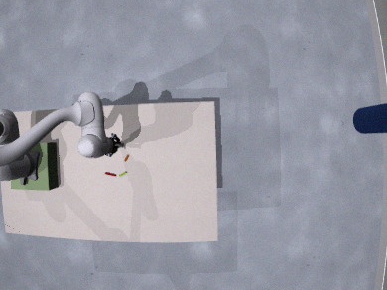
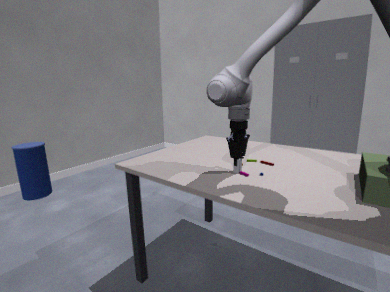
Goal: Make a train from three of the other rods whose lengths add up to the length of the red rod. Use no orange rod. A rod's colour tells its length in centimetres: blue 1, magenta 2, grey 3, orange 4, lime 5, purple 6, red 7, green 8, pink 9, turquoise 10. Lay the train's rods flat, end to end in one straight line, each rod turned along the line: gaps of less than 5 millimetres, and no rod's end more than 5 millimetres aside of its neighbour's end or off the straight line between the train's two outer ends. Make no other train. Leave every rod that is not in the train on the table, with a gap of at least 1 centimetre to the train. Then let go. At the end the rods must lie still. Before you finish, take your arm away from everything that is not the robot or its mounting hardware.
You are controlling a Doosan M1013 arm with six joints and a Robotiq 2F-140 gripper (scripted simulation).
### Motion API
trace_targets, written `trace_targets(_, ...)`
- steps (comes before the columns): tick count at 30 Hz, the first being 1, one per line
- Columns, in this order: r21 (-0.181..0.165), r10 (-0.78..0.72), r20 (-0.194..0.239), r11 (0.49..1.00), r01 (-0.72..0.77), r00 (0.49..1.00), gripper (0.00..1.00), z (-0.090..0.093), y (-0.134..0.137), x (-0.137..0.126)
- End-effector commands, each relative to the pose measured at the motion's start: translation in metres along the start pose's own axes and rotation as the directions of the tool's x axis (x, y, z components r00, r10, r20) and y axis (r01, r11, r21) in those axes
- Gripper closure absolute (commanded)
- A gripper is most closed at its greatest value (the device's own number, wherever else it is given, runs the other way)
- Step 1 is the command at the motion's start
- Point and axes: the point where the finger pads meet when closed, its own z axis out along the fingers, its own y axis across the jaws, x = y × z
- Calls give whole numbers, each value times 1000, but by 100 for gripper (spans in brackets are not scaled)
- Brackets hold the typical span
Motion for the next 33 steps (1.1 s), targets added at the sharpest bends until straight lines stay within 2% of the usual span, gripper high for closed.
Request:
trace_targets(1,0,0,0,1000,0,1000,97,0,0,0)
trace_targets(19,0,0,0,1000,0,1000,97,0,0,0)
trace_targets(23,0,0,0,1000,0,1000,92,0,0,0)
trace_targets(33,0,0,0,1000,0,1000,88,0,0,0)
